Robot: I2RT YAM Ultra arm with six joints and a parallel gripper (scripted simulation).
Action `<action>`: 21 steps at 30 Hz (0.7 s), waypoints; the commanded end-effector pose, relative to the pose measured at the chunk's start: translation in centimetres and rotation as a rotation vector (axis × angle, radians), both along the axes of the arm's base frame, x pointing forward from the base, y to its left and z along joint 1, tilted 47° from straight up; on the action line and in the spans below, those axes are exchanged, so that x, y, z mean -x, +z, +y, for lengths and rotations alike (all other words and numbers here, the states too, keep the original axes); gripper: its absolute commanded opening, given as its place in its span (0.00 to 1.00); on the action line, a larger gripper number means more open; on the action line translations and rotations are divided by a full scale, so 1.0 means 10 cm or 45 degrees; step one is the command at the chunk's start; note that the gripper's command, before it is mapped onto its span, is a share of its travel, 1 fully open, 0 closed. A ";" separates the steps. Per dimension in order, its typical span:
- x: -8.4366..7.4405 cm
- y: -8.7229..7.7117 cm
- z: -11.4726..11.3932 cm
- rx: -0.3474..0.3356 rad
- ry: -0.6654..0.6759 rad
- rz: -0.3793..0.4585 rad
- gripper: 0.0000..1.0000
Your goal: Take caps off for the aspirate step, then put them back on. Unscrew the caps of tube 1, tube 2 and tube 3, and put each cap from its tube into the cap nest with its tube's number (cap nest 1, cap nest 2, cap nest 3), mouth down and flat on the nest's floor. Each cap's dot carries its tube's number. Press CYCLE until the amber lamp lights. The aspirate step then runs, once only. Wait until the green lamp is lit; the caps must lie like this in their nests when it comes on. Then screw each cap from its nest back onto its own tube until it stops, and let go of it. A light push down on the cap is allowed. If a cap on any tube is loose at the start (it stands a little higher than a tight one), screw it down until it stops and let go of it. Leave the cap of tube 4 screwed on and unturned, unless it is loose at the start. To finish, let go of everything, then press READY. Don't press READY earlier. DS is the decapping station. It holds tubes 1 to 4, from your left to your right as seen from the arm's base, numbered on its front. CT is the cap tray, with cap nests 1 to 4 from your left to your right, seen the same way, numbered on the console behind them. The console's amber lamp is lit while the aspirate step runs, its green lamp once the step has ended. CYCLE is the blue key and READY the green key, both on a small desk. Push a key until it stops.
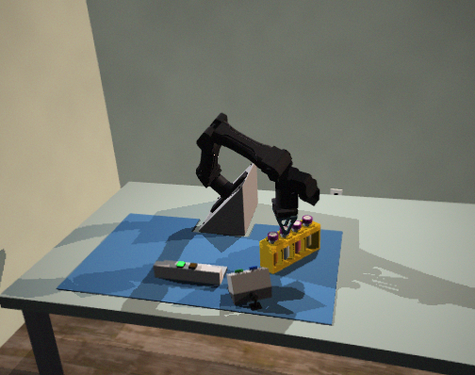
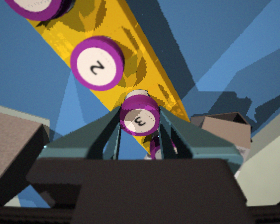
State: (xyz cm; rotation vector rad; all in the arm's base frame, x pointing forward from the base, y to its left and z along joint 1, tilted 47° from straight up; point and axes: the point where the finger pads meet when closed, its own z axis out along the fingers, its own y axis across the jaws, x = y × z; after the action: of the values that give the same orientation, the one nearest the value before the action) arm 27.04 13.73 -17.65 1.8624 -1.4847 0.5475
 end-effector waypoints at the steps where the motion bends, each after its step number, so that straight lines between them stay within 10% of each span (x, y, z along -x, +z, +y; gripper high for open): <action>1: -0.03 0.03 0.06 -0.019 0.025 0.007 0.00; 13: -0.03 0.03 0.06 -0.019 0.025 0.007 0.00; 21: -0.03 0.03 0.05 0.024 -0.323 -0.363 0.00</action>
State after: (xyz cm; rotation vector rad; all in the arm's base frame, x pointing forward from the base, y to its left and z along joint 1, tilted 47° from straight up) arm 27.04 13.75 -17.61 1.7247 -1.6807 0.6388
